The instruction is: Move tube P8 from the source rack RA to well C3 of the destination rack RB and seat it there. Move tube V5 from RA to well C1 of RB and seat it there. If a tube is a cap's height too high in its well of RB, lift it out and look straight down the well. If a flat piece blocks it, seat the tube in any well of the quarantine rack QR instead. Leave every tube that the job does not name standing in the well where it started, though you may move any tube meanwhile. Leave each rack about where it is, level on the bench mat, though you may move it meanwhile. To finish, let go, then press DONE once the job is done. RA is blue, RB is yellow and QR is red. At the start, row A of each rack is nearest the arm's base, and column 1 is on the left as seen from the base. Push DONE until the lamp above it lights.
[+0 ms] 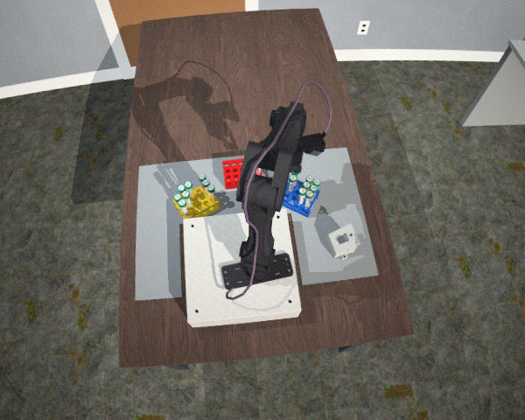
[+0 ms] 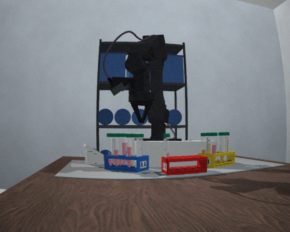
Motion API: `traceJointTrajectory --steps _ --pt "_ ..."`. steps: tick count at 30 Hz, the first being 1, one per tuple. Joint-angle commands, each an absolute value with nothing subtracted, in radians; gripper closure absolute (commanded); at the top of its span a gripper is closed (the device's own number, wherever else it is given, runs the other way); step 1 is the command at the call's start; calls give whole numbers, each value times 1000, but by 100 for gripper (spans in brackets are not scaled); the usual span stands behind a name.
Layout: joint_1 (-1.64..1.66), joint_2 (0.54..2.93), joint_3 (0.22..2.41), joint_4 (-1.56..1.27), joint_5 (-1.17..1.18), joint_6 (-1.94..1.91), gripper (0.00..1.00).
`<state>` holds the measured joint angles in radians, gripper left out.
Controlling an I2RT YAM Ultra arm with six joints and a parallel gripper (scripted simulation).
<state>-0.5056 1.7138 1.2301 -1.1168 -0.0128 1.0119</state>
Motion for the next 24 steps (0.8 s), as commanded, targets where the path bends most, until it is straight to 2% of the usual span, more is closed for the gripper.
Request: traceJointTrajectory --steps 1,10,24 --pt "-539 1684 1231 -1107 -3 968 100" --pt "-654 1702 1258 -1109 2 854 100" --pt "-649 1703 1260 -1109 -7 853 100"
